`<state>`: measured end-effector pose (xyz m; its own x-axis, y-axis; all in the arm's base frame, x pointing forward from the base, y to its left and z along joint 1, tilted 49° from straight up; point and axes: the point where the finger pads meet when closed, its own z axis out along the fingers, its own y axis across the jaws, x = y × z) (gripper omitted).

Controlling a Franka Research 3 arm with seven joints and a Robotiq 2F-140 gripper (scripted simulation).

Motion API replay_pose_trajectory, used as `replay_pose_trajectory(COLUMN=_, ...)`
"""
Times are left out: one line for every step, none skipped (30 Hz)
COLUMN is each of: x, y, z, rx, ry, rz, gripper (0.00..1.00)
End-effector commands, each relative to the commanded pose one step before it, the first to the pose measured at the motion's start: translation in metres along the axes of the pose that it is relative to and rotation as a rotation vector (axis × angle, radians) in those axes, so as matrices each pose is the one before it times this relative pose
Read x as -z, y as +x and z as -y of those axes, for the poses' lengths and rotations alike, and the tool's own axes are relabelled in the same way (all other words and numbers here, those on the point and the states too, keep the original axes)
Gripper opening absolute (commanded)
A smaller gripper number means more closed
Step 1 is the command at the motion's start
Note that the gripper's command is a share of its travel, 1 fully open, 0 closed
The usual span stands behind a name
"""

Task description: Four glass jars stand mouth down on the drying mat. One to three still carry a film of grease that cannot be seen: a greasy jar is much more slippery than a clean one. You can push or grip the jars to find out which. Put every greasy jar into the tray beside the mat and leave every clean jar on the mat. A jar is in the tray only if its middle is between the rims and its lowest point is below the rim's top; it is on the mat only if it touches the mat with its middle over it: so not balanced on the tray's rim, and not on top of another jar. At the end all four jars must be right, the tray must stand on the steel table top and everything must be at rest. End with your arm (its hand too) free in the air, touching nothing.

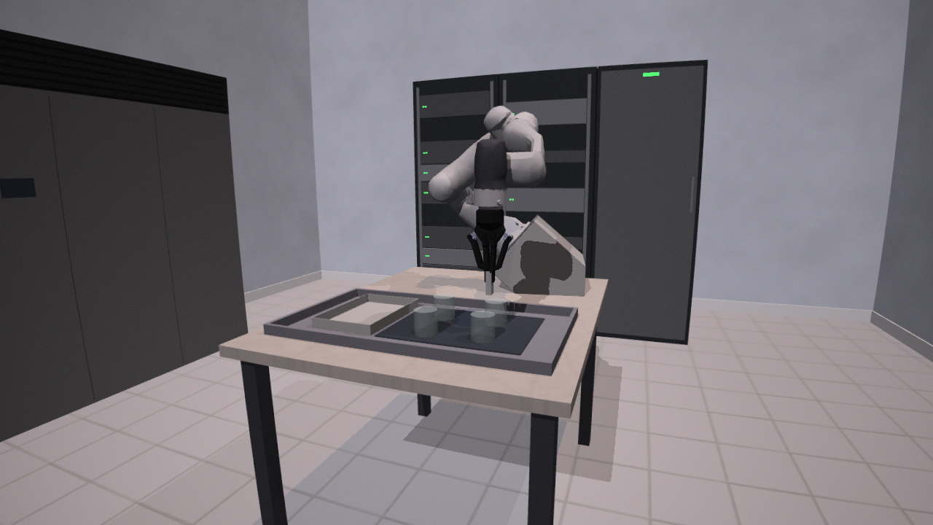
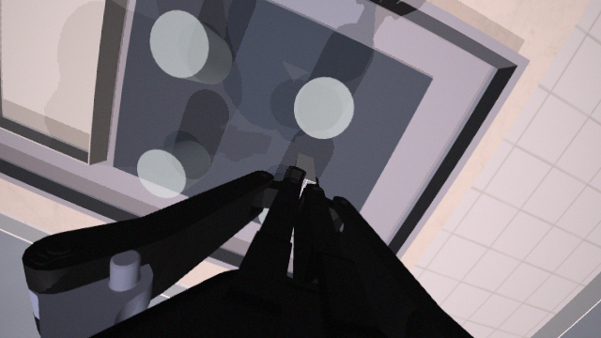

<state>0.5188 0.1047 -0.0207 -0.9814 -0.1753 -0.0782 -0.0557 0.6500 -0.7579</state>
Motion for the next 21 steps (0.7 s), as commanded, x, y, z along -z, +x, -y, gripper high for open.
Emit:
replay_pose_trajectory(x=-0.01352, y=-0.00190, z=-0.00037, rx=-0.04413, ry=-0.00448, rz=0.00196, gripper=0.00)
replay_pose_trajectory(x=0.00000, y=0.00000, z=0.00000, rx=0.00000, ry=0.00000, rz=0.00000, gripper=0.00)
replay_pose_trajectory(x=-0.00477, y=0.00000, z=0.00000, rx=0.00000, ry=0.00000, rz=0.00000, gripper=0.00)
replay_pose_trajectory(x=-0.00478, y=0.00000, z=0.00000, rx=0.00000, ry=0.00000, rz=0.00000, gripper=0.00)
replay_pose_trajectory(x=-0.00477, y=0.00000, z=0.00000, rx=0.00000, ry=0.00000, rz=0.00000, gripper=0.00)
replay_pose_trajectory(x=-0.00478, y=0.00000, z=0.00000, rx=0.00000, ry=0.00000, rz=0.00000, gripper=0.00)
replay_pose_trajectory(x=-0.00477, y=0.00000, z=0.00000, rx=0.00000, ry=0.00000, rz=0.00000, gripper=0.00)
replay_pose_trajectory(x=-0.00478, y=0.00000, z=0.00000, rx=0.00000, ry=0.00000, rz=0.00000, gripper=0.00)
replay_pose_trajectory(x=-0.00477, y=0.00000, z=0.00000, rx=0.00000, ry=0.00000, rz=0.00000, gripper=0.00)
replay_pose_trajectory(x=-0.00478, y=0.00000, z=0.00000, rx=0.00000, ry=0.00000, rz=0.00000, gripper=0.00)
replay_pose_trajectory(x=0.00000, y=0.00000, z=0.00000, rx=0.00000, ry=0.00000, rz=0.00000, gripper=0.00)
replay_pose_trajectory(x=0.00000, y=0.00000, z=0.00000, rx=0.00000, ry=0.00000, rz=0.00000, gripper=0.00)
replay_pose_trajectory(x=0.00000, y=0.00000, z=0.00000, rx=0.00000, ry=0.00000, rz=0.00000, gripper=0.00)
replay_pose_trajectory(x=0.00000, y=0.00000, z=0.00000, rx=0.00000, ry=0.00000, rz=0.00000, gripper=0.00)
replay_pose_trajectory(x=0.00000, y=0.00000, z=0.00000, rx=0.00000, ry=0.00000, rz=0.00000, gripper=0.00)
replay_pose_trajectory(x=0.00000, y=0.00000, z=0.00000, rx=0.00000, ry=0.00000, rz=0.00000, gripper=0.00)
replay_pose_trajectory(x=0.00000, y=0.00000, z=0.00000, rx=0.00000, ry=0.00000, rz=0.00000, gripper=0.00)
replay_pose_trajectory(x=0.00000, y=0.00000, z=0.00000, rx=0.00000, ry=0.00000, rz=0.00000, gripper=0.00)
replay_pose_trajectory(x=0.00000, y=0.00000, z=0.00000, rx=0.00000, ry=0.00000, rz=0.00000, gripper=0.00)
replay_pose_trajectory(x=0.00000, y=0.00000, z=0.00000, rx=0.00000, ry=0.00000, rz=0.00000, gripper=0.00)
replay_pose_trajectory(x=0.00000, y=0.00000, z=0.00000, rx=0.00000, ry=0.00000, rz=0.00000, gripper=0.00)
